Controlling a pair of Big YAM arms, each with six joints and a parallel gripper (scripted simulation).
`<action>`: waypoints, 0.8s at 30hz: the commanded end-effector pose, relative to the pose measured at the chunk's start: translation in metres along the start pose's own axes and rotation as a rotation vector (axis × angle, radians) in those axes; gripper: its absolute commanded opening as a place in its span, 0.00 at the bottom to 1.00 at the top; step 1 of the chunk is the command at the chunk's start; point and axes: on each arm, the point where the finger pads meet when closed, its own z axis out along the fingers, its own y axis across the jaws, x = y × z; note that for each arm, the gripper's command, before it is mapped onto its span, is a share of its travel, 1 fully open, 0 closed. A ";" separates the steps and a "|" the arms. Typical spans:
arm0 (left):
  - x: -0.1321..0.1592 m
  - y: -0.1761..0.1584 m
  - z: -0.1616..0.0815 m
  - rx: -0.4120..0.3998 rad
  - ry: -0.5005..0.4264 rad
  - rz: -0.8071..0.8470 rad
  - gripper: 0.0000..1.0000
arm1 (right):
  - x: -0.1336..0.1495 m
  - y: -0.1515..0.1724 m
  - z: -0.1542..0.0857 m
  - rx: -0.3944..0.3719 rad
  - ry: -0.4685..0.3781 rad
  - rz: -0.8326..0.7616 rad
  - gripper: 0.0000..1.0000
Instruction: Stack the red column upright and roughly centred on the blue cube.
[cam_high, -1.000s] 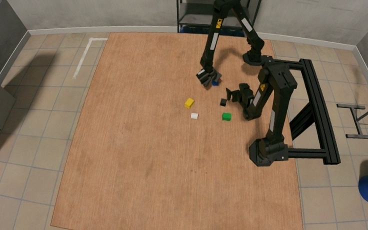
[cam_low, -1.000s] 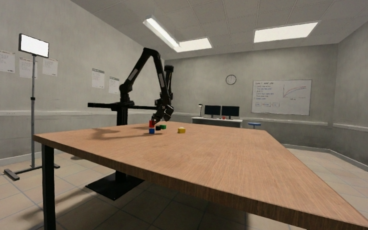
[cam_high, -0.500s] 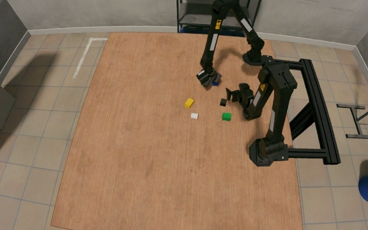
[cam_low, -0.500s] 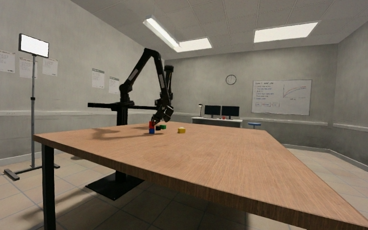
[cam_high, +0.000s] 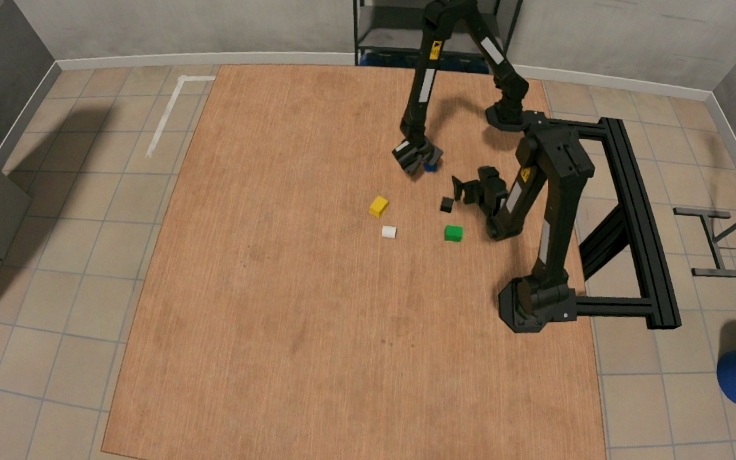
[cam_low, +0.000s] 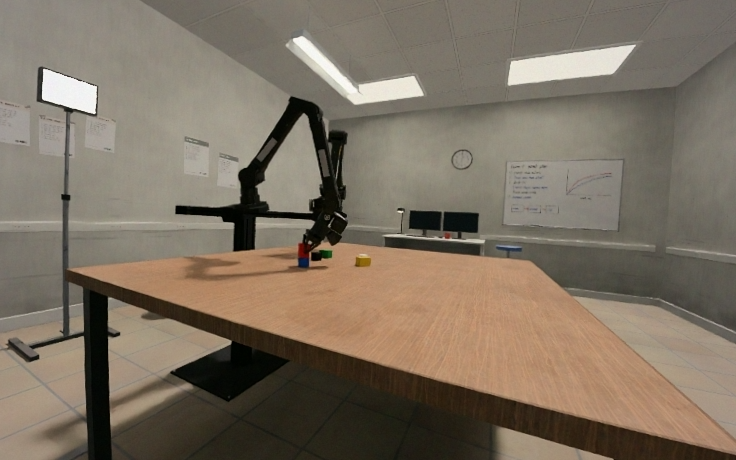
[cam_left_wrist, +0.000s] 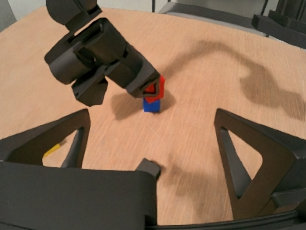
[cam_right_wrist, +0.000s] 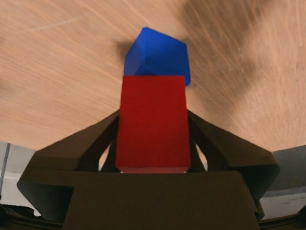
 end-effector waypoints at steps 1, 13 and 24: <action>-0.007 0.000 0.000 0.001 -0.024 0.001 1.00 | -0.006 -0.005 -0.003 0.005 -0.015 0.003 0.35; -0.007 0.000 0.000 0.001 -0.024 0.001 1.00 | -0.015 -0.003 -0.023 0.022 -0.047 0.020 0.64; -0.007 0.000 0.000 0.001 -0.024 0.001 1.00 | -0.020 -0.003 -0.038 0.025 -0.068 0.031 0.64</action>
